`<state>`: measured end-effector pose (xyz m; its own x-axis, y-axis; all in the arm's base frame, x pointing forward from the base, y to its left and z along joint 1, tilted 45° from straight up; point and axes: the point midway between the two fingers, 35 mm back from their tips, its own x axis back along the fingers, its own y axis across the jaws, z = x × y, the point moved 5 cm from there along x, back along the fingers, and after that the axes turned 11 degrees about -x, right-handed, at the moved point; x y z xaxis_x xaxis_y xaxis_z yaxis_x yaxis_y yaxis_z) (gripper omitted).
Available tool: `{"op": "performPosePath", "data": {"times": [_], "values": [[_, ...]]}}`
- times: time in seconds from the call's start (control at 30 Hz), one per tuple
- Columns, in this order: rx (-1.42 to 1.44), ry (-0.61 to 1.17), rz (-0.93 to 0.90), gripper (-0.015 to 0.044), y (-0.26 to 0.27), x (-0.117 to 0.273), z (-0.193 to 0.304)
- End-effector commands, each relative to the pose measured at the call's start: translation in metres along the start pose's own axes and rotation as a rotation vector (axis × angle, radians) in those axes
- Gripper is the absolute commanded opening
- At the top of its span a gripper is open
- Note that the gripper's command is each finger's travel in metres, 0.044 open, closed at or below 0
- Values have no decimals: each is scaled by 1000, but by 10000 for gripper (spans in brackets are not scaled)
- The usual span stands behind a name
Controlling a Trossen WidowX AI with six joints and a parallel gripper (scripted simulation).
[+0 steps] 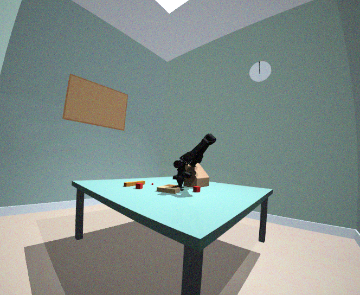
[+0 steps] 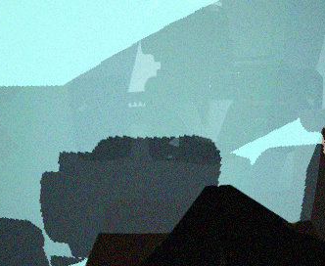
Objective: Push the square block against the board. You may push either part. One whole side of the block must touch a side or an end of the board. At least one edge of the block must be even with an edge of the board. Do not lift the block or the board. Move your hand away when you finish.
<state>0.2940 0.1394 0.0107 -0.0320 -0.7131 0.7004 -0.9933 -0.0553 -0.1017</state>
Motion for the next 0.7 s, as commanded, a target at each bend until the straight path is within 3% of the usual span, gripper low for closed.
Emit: {"op": "performPosePath", "data": {"times": [0.0, 0.67], "values": [[14, 4, 1, 0, 3, -14, 1], [15, 6, 0, 0, -1, -14, 21]]}}
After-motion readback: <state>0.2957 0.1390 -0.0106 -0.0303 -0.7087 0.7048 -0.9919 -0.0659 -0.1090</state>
